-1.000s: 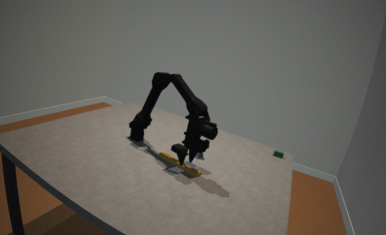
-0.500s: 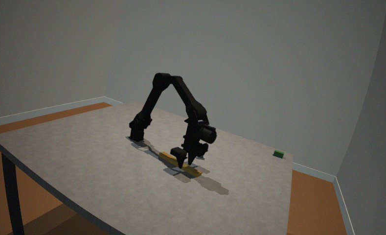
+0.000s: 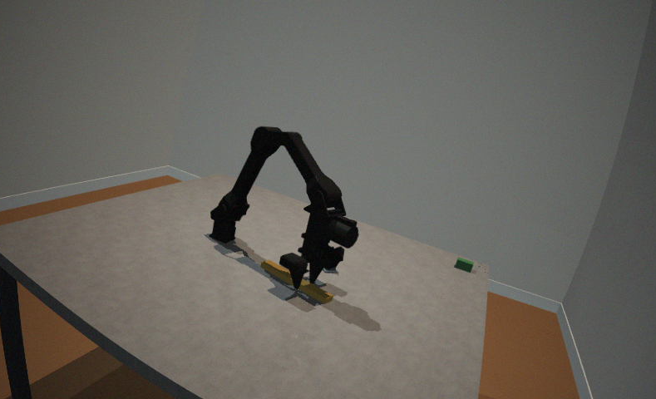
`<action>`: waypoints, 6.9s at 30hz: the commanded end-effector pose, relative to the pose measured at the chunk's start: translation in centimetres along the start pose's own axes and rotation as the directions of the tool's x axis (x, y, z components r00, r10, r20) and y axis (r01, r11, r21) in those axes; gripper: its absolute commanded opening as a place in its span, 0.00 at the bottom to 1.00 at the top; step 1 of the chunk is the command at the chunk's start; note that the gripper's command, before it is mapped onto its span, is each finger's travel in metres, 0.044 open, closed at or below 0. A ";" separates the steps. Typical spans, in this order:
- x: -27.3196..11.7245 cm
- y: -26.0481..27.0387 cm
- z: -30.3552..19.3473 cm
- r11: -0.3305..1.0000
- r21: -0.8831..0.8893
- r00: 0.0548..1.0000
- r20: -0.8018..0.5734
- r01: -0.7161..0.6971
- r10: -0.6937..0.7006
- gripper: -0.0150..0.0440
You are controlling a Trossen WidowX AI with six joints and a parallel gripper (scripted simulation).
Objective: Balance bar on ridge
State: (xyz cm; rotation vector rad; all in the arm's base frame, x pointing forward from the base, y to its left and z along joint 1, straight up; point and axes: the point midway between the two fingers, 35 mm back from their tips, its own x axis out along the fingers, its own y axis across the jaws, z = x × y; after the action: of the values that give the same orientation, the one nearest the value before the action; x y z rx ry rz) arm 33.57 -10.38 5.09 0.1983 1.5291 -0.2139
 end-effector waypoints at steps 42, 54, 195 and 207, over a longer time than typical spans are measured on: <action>-7.1 0.0 0.3 1.000 -0.003 1.000 -0.004 -0.003 0.003 0.25; -10.0 0.0 -0.1 1.000 -0.004 1.000 -0.006 -0.005 0.005 0.25; -6.3 20.0 -2.3 0.530 -0.848 1.000 -0.008 -0.017 0.020 0.25; -6.2 20.0 -2.3 0.530 -0.848 1.000 -0.008 -0.017 0.020 0.25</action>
State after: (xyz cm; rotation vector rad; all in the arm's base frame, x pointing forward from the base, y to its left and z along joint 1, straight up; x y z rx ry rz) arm 36.46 9.60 11.19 -0.5873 1.4601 0.5761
